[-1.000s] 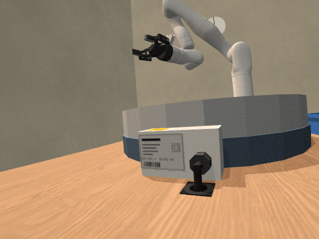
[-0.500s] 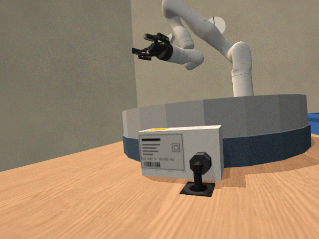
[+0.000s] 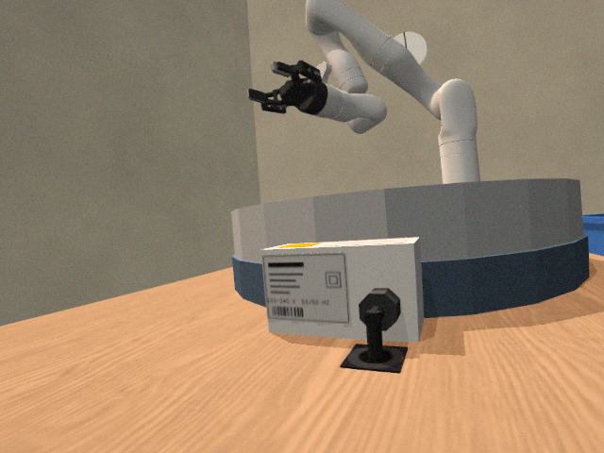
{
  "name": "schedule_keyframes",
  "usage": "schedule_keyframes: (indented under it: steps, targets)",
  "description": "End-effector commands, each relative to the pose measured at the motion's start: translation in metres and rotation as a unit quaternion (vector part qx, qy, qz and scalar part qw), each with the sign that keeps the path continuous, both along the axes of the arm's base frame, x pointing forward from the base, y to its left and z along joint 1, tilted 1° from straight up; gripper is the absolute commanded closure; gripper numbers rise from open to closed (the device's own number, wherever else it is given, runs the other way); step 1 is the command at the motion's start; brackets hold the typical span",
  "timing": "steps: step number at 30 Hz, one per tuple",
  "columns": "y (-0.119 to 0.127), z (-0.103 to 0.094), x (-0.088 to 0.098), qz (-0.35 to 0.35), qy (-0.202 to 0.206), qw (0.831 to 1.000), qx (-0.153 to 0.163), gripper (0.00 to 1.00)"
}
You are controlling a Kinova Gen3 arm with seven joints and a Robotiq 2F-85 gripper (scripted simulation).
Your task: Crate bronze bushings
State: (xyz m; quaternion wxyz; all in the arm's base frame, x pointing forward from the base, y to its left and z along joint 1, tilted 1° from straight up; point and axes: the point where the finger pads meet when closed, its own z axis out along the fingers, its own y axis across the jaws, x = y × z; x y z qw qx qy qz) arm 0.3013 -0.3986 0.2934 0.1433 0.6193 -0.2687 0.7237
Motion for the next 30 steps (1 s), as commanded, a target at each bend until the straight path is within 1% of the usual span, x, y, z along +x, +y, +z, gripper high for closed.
schedule_keyframes:
  steps: [1,4,5,9,21,22,26,30]
  targets:
    - [0.046,-0.017,0.016,0.003,0.002,0.999,0.033,0.0]
    - [0.046,-0.017,0.016,0.003,0.002,0.999,0.033,0.0]
    - [0.011,0.002,0.004,-0.001,0.018,1.0,0.014,0.0]
    - [0.057,0.007,0.018,-0.006,0.092,0.993,0.072,0.0]
    - [0.057,0.007,0.018,-0.006,0.092,0.993,0.072,0.0]
    - [0.011,0.008,0.009,-0.005,0.029,1.0,0.008,0.0]
    - [0.056,0.008,0.023,-0.011,0.103,0.992,0.066,0.0]
    - [0.056,0.008,0.023,-0.011,0.103,0.992,0.066,0.0]
